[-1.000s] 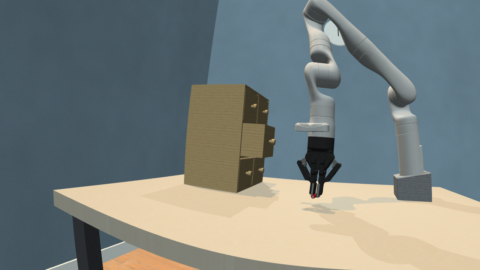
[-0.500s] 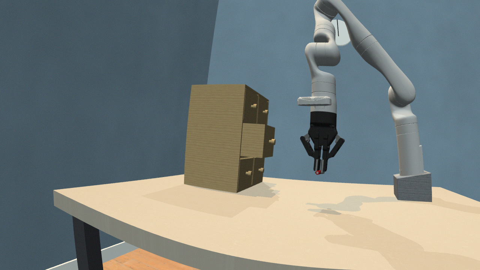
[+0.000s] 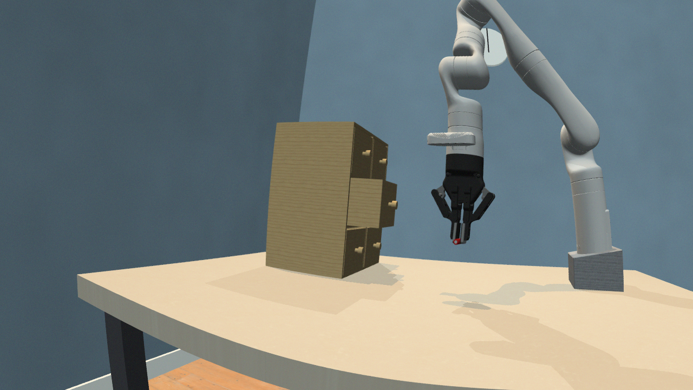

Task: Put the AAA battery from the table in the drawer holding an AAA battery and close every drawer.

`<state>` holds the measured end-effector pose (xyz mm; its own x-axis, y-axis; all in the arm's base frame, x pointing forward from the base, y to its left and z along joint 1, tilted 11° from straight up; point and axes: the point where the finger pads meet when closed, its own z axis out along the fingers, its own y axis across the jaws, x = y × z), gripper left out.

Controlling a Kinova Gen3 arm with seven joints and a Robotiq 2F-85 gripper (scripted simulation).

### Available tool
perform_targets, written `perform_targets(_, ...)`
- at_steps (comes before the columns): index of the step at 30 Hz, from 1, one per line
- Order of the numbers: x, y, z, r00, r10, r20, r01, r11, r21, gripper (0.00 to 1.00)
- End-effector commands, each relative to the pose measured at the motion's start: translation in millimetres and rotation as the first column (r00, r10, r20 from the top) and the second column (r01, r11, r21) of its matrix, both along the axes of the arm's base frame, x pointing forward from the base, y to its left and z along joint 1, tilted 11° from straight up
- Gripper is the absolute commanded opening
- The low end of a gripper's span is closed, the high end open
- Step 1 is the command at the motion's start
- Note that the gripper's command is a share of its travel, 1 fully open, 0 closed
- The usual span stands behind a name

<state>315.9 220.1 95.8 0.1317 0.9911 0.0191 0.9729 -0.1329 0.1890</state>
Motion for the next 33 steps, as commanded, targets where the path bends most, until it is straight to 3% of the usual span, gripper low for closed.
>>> perform_targets(1,1.0,-1,2.1,1.0,-0.005,0.001,0.005,1.0,0.0,0.05)
perform_targets(14,4.7,-8,2.9,0.997,-0.072,0.001,0.072,0.997,0.013,0.05)
perform_targets(20,10.0,-18,4.0,0.986,-0.168,-0.001,0.168,0.985,0.032,0.05)
perform_targets(33,25.5,-47,7.1,0.9,-0.436,-0.016,0.435,0.896,0.085,0.05)
